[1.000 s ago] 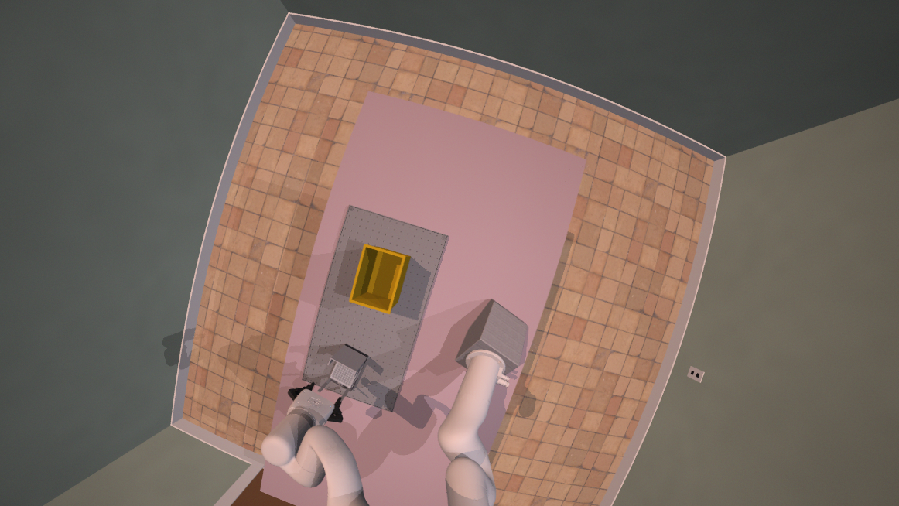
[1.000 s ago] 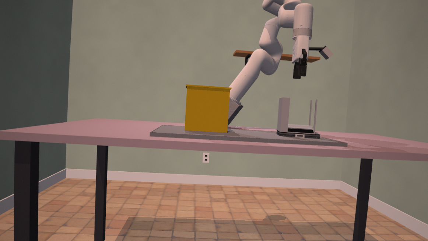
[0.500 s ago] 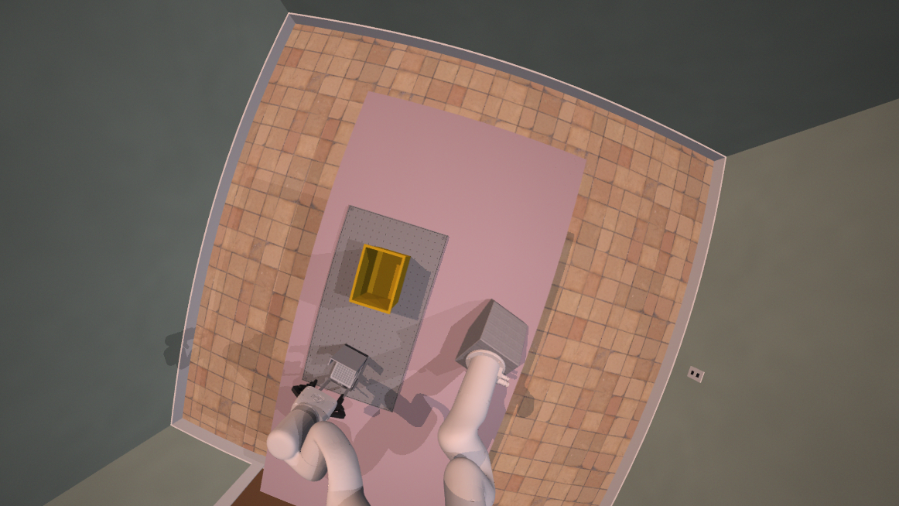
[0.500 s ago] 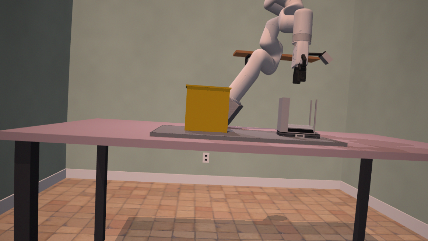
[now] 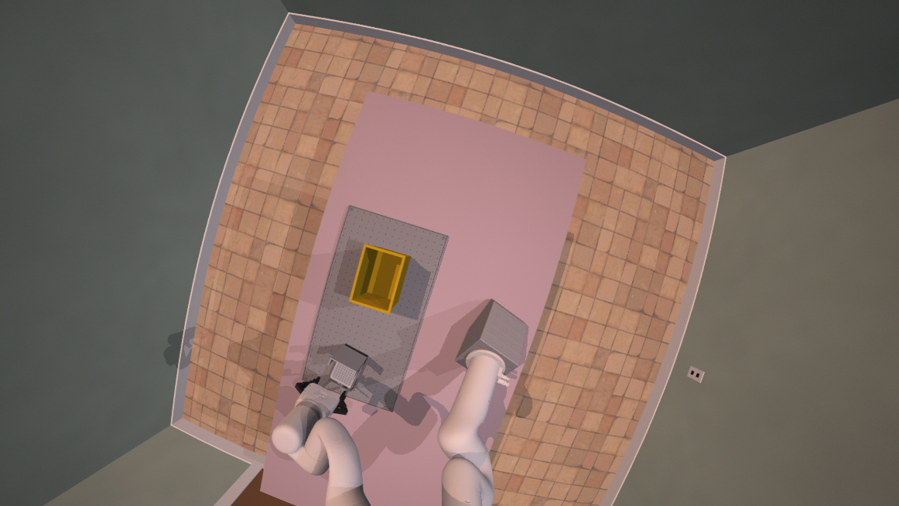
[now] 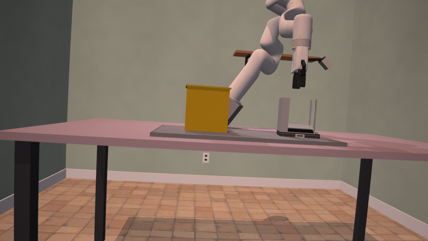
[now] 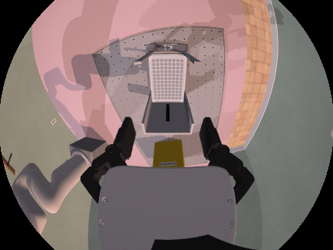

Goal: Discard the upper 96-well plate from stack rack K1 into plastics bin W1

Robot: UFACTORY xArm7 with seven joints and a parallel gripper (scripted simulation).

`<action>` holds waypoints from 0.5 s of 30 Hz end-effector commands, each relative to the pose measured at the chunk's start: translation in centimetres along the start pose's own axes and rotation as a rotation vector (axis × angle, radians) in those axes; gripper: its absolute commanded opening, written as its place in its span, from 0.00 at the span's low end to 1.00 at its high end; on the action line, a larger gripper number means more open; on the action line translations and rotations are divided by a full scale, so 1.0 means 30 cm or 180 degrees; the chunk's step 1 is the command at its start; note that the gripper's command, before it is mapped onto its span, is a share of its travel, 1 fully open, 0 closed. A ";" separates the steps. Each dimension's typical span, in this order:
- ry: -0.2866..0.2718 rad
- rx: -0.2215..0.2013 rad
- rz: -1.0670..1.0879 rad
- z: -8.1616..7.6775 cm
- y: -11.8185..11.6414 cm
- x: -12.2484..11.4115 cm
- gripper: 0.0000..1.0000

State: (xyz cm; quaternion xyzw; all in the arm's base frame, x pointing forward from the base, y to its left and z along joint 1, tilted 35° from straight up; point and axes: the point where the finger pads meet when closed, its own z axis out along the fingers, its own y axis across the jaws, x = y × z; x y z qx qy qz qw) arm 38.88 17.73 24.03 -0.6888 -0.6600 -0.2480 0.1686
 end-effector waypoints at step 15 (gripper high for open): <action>0.0007 -0.0012 0.0001 0.088 0.005 0.002 1.00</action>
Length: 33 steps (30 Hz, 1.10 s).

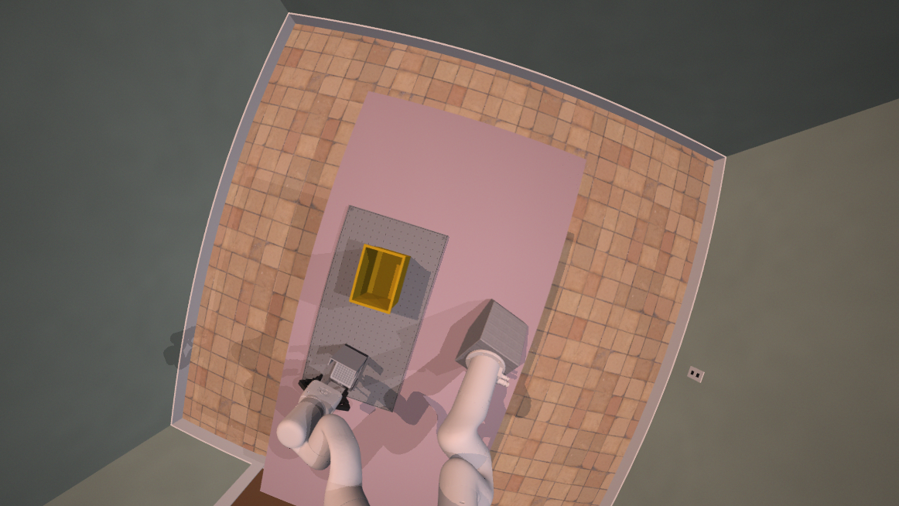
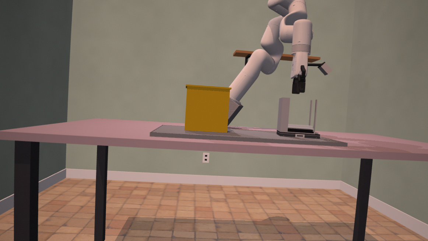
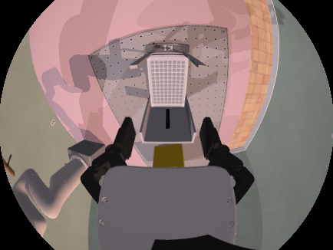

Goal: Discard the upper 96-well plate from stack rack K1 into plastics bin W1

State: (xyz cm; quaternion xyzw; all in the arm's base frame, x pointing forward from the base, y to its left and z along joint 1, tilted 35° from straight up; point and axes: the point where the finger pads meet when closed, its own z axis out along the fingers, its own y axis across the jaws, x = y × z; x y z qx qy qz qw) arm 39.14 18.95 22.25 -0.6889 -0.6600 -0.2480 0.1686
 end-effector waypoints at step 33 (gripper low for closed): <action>0.0007 -0.0011 0.0001 0.177 0.006 0.002 1.00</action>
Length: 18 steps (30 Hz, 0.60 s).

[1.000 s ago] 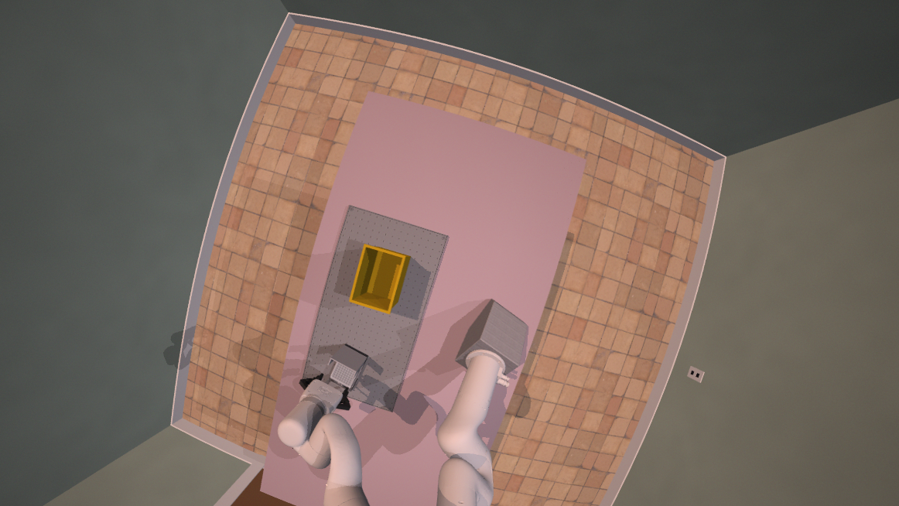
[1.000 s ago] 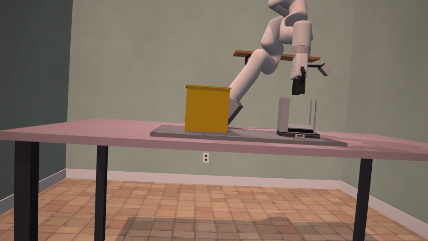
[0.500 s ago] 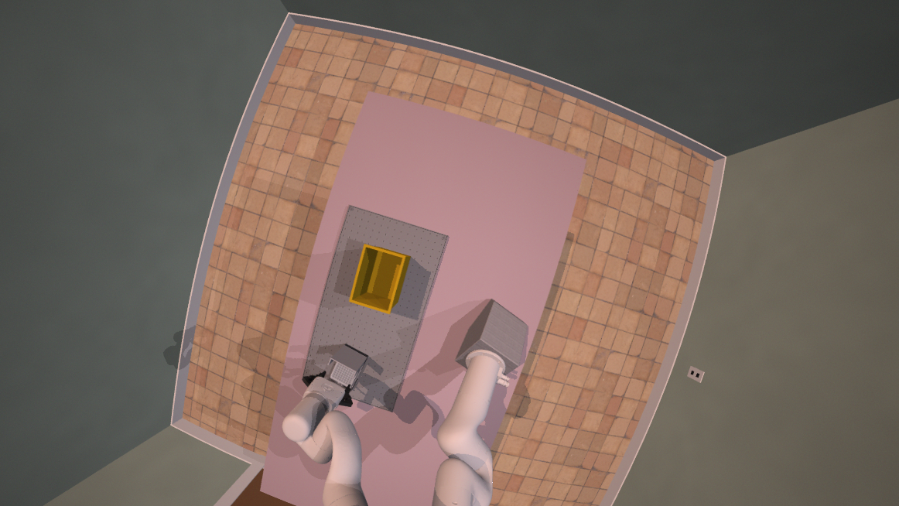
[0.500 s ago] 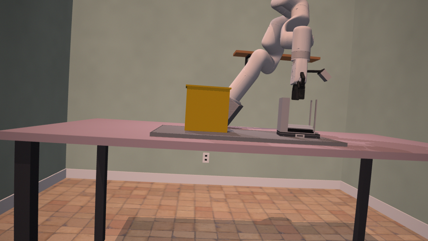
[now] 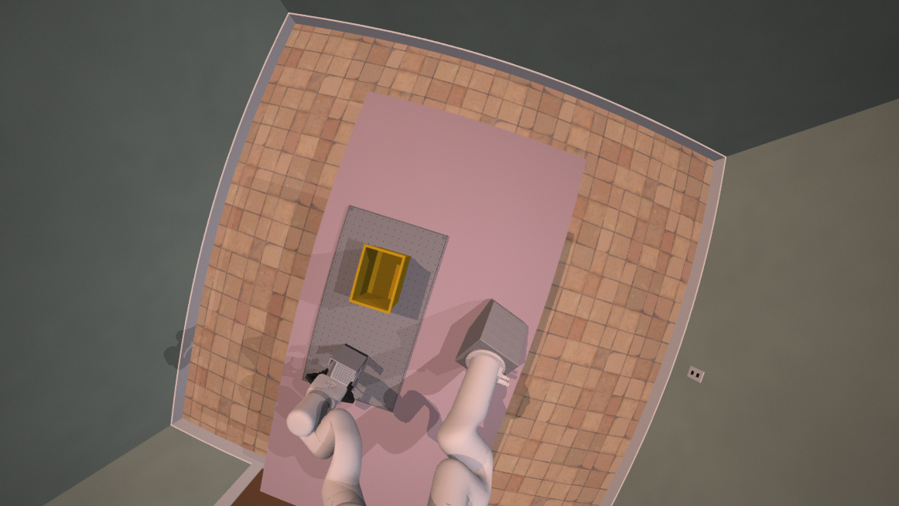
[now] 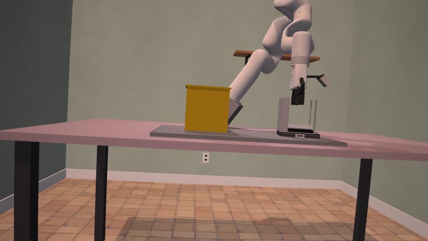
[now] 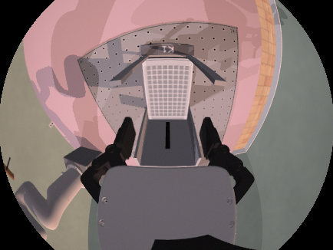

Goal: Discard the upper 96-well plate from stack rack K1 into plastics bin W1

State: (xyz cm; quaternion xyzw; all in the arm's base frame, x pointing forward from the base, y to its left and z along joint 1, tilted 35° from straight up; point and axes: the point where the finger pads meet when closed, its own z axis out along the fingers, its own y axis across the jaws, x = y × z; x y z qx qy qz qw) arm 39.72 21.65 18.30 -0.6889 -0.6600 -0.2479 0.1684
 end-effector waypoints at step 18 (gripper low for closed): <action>0.0008 -0.0011 0.0001 0.105 0.005 0.002 1.00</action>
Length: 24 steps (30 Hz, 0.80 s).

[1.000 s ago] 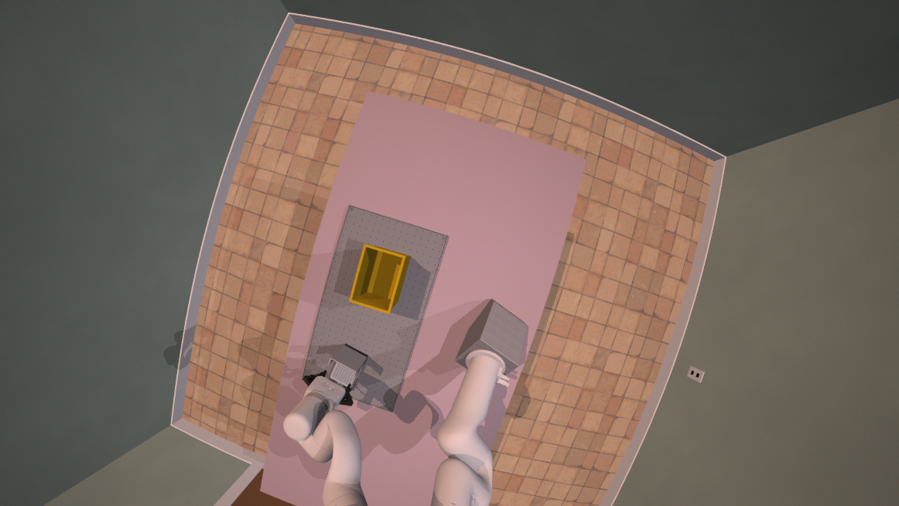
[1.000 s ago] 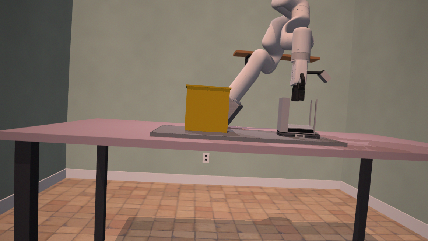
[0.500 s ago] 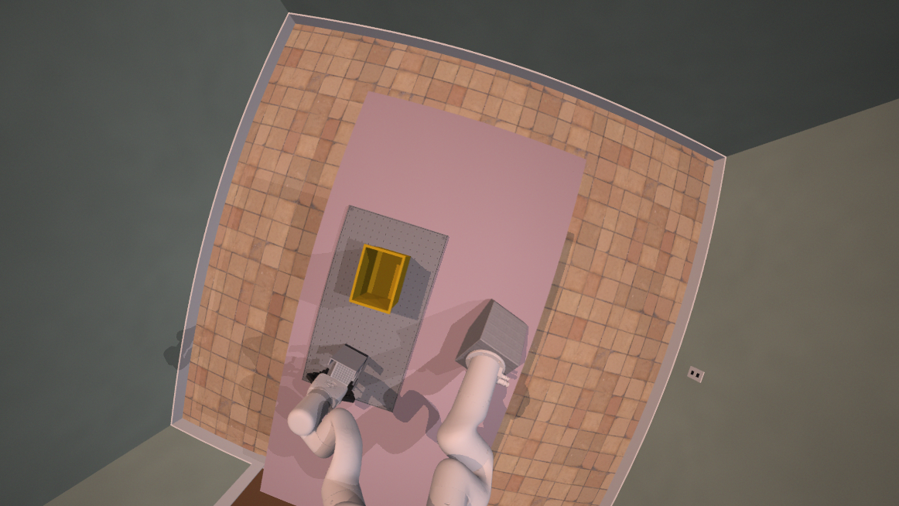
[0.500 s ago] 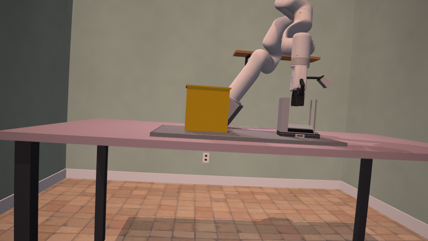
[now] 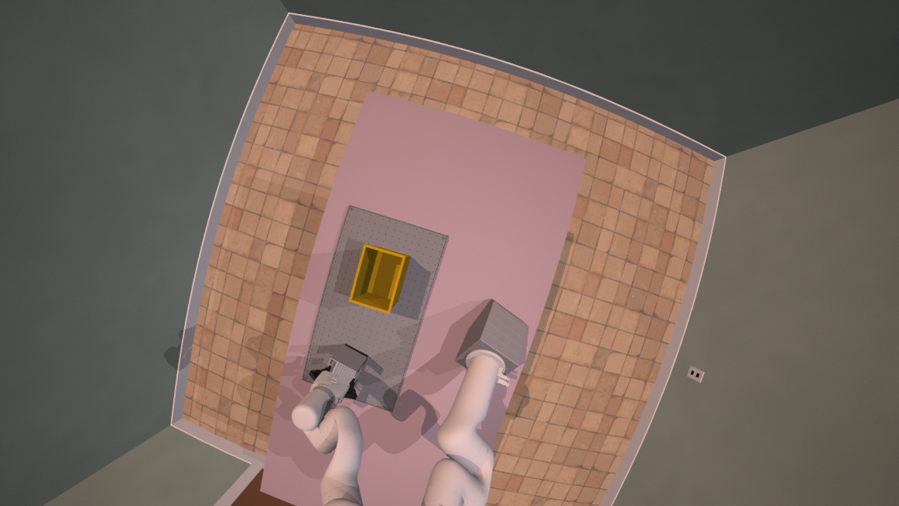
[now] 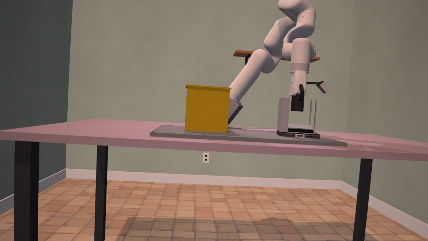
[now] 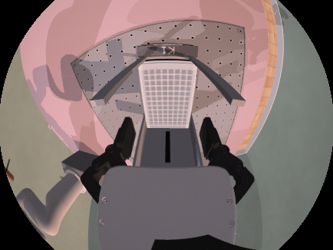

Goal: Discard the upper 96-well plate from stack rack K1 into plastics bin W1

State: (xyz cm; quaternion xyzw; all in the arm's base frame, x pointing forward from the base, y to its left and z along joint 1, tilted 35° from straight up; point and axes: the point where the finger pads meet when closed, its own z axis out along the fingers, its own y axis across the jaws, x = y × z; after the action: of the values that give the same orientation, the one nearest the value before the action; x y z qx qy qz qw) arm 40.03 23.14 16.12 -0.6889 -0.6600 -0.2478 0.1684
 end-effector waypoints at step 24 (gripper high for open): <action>0.0009 -0.0011 0.0002 0.128 0.006 0.001 1.00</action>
State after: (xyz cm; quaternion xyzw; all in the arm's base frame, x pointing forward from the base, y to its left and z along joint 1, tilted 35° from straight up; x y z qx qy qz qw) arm 40.46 25.18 13.13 -0.6890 -0.6601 -0.2475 0.1685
